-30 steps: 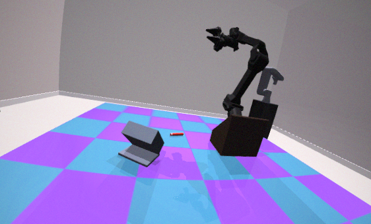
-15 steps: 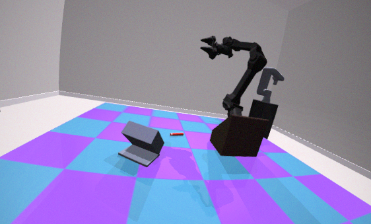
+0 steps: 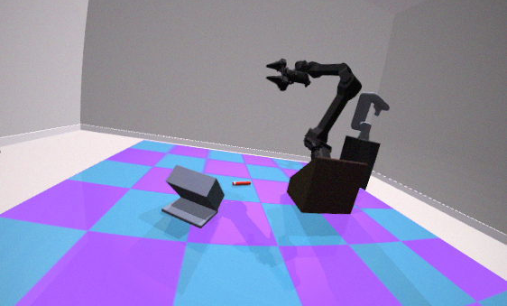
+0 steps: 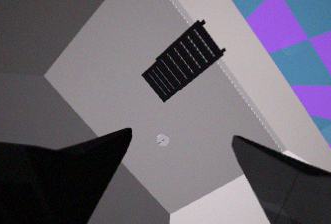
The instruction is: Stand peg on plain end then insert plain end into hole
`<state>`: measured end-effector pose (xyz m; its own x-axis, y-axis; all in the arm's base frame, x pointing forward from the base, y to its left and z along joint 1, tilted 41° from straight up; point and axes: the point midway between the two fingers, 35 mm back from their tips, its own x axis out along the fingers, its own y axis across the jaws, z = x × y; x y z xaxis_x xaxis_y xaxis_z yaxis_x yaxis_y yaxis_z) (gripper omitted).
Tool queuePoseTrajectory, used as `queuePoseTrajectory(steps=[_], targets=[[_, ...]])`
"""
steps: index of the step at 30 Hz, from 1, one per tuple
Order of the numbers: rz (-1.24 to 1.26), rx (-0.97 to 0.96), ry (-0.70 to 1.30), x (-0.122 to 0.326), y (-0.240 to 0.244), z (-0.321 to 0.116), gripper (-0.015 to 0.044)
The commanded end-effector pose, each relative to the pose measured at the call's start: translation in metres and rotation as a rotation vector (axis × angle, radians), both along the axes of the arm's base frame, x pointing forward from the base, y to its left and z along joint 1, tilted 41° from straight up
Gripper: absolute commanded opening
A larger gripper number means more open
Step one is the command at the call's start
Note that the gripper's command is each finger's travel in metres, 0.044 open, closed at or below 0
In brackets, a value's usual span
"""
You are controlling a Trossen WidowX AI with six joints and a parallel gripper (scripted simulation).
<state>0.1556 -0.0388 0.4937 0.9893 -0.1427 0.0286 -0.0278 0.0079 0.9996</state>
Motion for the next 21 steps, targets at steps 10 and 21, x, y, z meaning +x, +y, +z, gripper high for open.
queuePoseTrajectory(steps=[10, 21], targets=[[-0.060, -0.047, 0.091, 0.022, -0.050, -0.026, 0.0440], [-0.104, -0.122, 0.224, 0.047, -0.089, -0.061, 0.0440]])
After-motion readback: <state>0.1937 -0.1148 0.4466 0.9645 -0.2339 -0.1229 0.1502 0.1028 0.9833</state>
